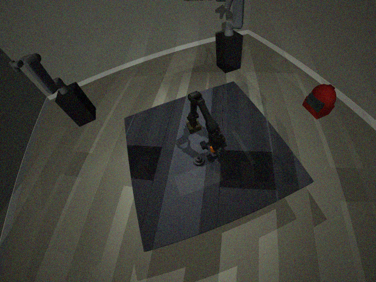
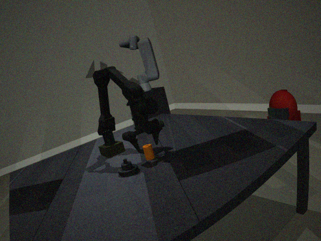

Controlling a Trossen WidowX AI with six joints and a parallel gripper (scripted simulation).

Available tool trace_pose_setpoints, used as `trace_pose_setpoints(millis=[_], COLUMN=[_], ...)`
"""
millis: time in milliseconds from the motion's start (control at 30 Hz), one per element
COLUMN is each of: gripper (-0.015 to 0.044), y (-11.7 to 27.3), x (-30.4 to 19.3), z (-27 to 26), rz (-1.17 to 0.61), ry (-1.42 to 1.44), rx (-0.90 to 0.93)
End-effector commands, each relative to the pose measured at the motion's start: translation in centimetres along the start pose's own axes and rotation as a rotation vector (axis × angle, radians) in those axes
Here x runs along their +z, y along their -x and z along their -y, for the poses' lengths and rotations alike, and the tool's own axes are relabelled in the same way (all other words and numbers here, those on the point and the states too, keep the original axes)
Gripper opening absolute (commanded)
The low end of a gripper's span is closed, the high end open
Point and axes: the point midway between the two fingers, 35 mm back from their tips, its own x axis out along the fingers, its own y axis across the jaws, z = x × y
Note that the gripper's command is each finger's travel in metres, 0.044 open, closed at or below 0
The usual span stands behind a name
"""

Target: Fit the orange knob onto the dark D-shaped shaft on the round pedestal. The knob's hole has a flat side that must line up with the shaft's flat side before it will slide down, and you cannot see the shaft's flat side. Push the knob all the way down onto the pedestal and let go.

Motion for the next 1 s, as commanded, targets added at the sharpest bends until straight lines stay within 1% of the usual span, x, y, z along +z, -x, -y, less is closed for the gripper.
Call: trace_pose_setpoints(millis=[0, 700, 967], gripper=[0.044, 0.044, 0.023], y=[-0.7, -3.8, -3.8], x=[-0.1, -0.3, -0.3], z=[0.1, 0.2, 0.2], rz=[-0.005, -0.005, -0.005], ry=[-0.004, -0.004, -0.004], rx=[-0.006, -0.006, -0.006])
